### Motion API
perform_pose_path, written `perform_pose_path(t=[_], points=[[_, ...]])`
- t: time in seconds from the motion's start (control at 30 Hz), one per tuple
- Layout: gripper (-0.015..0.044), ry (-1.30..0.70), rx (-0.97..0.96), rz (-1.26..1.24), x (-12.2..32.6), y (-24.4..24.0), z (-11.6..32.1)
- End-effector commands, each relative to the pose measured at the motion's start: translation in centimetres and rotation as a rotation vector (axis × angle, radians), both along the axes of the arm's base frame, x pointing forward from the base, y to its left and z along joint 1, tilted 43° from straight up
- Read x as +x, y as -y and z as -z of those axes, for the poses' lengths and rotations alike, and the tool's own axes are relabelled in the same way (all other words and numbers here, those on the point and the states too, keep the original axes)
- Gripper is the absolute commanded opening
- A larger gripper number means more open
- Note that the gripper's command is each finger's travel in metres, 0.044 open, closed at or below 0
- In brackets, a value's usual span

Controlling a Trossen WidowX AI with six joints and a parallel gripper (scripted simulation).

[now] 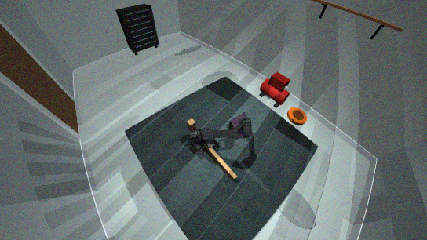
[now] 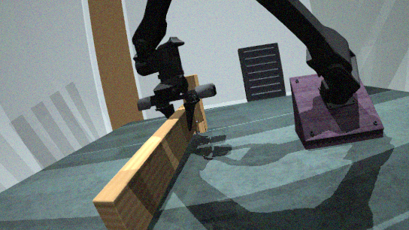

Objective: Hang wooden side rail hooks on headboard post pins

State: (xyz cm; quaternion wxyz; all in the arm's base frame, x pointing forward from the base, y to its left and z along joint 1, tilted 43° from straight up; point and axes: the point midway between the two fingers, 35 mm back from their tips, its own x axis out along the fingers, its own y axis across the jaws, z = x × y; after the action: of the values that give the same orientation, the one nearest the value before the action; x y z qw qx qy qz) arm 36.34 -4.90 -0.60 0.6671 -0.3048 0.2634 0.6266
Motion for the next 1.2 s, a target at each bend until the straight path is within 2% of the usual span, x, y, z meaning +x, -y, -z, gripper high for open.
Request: perform_pose_path(t=[0.0,1.17], points=[[0.0,0.005,-0.005,0.009,0.07,0.57,0.0],[0.0,0.005,-0.005,0.009,0.13,0.81,0.28]])
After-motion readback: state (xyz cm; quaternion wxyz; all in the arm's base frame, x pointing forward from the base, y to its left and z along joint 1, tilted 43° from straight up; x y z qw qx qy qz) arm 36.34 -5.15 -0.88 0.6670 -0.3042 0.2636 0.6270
